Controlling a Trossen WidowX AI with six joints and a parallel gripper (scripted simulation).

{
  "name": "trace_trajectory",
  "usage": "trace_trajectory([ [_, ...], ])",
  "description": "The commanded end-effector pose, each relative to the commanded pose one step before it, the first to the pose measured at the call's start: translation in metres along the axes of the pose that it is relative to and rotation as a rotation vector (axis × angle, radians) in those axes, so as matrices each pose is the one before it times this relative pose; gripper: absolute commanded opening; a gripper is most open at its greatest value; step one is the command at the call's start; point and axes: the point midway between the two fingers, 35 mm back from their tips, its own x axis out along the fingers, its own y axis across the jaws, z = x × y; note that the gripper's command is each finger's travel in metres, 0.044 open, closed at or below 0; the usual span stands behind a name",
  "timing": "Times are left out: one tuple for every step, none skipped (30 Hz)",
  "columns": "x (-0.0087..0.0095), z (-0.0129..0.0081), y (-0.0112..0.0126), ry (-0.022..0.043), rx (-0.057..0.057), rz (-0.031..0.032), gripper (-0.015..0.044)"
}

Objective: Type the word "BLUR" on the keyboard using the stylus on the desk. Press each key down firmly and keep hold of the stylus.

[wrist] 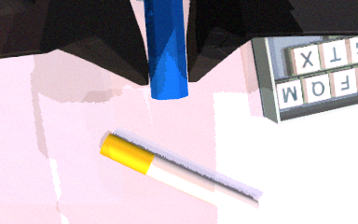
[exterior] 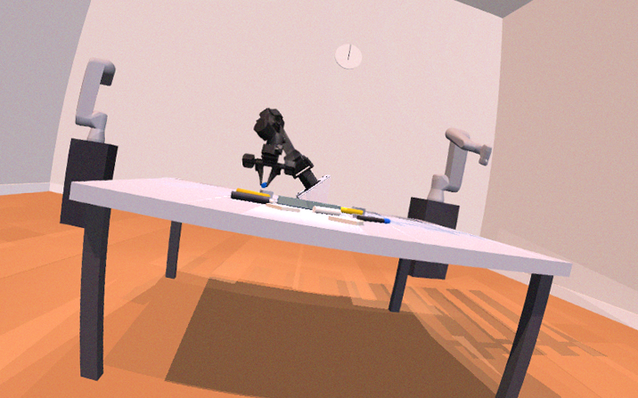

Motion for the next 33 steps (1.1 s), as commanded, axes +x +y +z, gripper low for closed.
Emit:
trace_trajectory([
  [-0.00207,0.00057,-0.00512,-0.01172,0.1489,-0.08079,0.0000],
  [-0.00040,0.00017,-0.00108,-0.00334,0.0338,-0.01761,0.0000],
  [-0.00044,0.00018,-0.00108,-0.00387,0.0340,-0.01743,0.0000],
  [-0.00048,0.00020,-0.00108,-0.00439,0.0343,-0.01724,0.0000],
  [-0.00051,0.00021,-0.00107,-0.00487,0.0343,-0.01691,0.0000],
  [-0.00043,0.00018,-0.00085,-0.00416,0.0271,-0.01312,0.0000],
  [-0.00027,0.00011,-0.00051,-0.00264,0.0163,-0.00780,0.0000],
  [-0.00009,0.00004,-0.00017,-0.00090,0.0054,-0.00259,0.0000],
  [0.00000,0.00000,0.00000,0.00000,0.0000,0.00000,0.0000],
  [0.00000,0.00000,0.00000,0.00000,0.0000,0.00000,0.0000],
  [0.00000,0.00000,0.00000,0.00000,0.0000,0.00000,0.0000],
  [0.00000,0.00000,0.00000,0.00000,0.0000,0.00000,0.0000],
  [0.00000,0.00000,0.00000,0.00000,0.0000,0.00000,0.0000],
  [0.00000,0.00000,0.00000,0.00000,0.0000,0.00000,0.0000],
  [0.00025,-0.00011,0.00004,0.00007,0.0000,0.00005,0.0000],
  [0.00049,-0.00021,0.00007,0.00014,0.0001,0.00009,0.0000],
  [0.00073,-0.00031,0.00010,0.00021,0.0001,0.00013,0.0000],
  [0.00097,-0.00042,0.00012,0.00026,0.0001,0.00016,0.0000],
  [0.00121,-0.00053,0.00014,0.00031,0.0001,0.00019,0.0000],
  [0.00141,-0.00063,0.00016,0.00033,0.0001,0.00021,0.0000],
  [0.00149,-0.00068,0.00015,0.00032,0.0001,0.00020,0.0000],
  [0.00149,-0.00070,0.00014,0.00029,0.0001,0.00018,0.0000],
  [0.00149,-0.00071,0.00012,0.00025,0.0001,0.00016,0.0000],
  [0.00148,-0.00072,0.00011,0.00022,0.0001,0.00013,0.0000],
  [0.00147,-0.00073,0.00009,0.00018,0.0001,0.00011,0.0000],
  [0.00146,-0.00074,0.00008,0.00015,0.0001,0.00009,0.0000],
  [0.00145,-0.00074,0.00006,0.00012,0.0001,0.00007,0.0000],
  [0.00144,-0.00075,0.00005,0.00008,0.0000,0.00004,0.0000],
  [0.00143,-0.00076,0.00003,0.00005,0.0000,0.00002,0.0000],
  [0.00142,-0.00077,0.00002,0.00002,0.0000,0.00000,0.0000],
  [0.00141,-0.00078,0.00000,-0.00001,0.0000,-0.00003,0.0000],
  [0.00140,-0.00079,-0.00001,-0.00004,0.0000,-0.00005,0.0000],
  [0.00139,-0.00080,-0.00003,-0.00008,0.0000,-0.00008,0.0000],
])
